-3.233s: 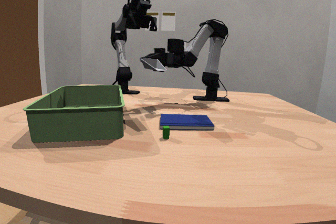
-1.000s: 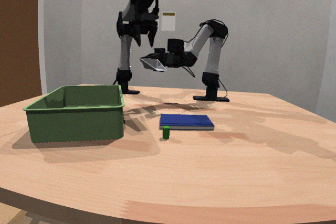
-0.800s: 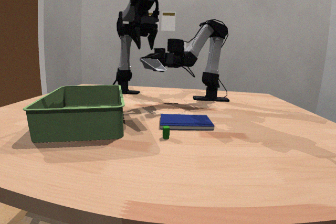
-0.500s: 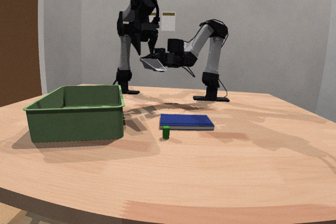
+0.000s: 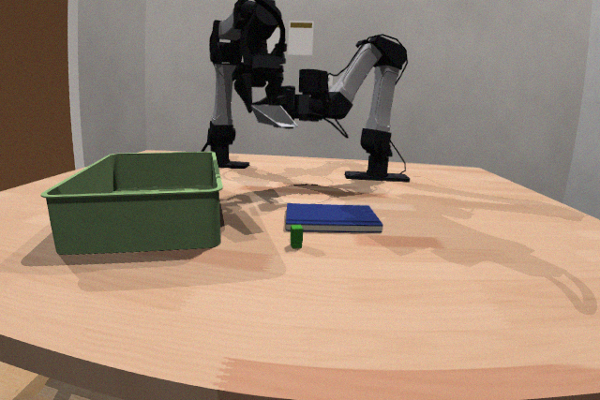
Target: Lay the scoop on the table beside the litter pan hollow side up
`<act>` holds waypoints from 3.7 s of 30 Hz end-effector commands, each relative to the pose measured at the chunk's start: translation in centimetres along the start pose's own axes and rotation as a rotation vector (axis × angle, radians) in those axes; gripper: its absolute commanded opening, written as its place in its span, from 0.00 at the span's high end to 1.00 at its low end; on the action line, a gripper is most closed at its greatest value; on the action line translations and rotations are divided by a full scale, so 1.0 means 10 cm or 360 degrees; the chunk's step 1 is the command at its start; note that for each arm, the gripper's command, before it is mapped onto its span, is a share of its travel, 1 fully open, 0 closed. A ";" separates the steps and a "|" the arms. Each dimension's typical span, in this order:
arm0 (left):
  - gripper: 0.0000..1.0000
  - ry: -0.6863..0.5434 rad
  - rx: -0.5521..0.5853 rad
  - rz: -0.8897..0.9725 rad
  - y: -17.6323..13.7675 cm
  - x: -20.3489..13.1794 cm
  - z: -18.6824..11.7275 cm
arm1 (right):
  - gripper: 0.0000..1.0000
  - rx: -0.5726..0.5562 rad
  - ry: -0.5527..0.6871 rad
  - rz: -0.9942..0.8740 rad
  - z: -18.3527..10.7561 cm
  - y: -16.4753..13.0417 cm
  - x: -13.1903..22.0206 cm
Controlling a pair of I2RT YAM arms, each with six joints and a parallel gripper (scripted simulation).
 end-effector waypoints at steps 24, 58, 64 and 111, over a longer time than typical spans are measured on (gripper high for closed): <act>0.97 -0.0030 -0.0037 0.0010 0.06 -0.07 0.01 | 0.86 -0.0042 0.0012 -0.0001 0.00 0.05 0.01; 0.78 0.0079 0.0503 0.1015 -0.34 -0.37 -0.60 | 0.86 -0.0042 0.0012 -0.0001 0.00 0.05 0.01; 0.78 0.0048 0.0528 0.1349 -0.25 -0.68 -0.61 | 0.86 -0.0042 0.0012 -0.0001 0.00 0.05 0.01; 0.78 0.0353 0.1039 0.2480 1.10 -1.70 -2.59 | 0.86 -0.0073 0.0002 0.0021 0.00 0.09 0.00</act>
Point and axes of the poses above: on each arm, the point where the finger pads meet when closed, its own z axis out along the fingers, its own x axis across the jaws, y = z × x, the point moved 5 cm from there along -z, back along the fingers, and after that the axes turned 15 degrees about z, right-handed, at the moved point
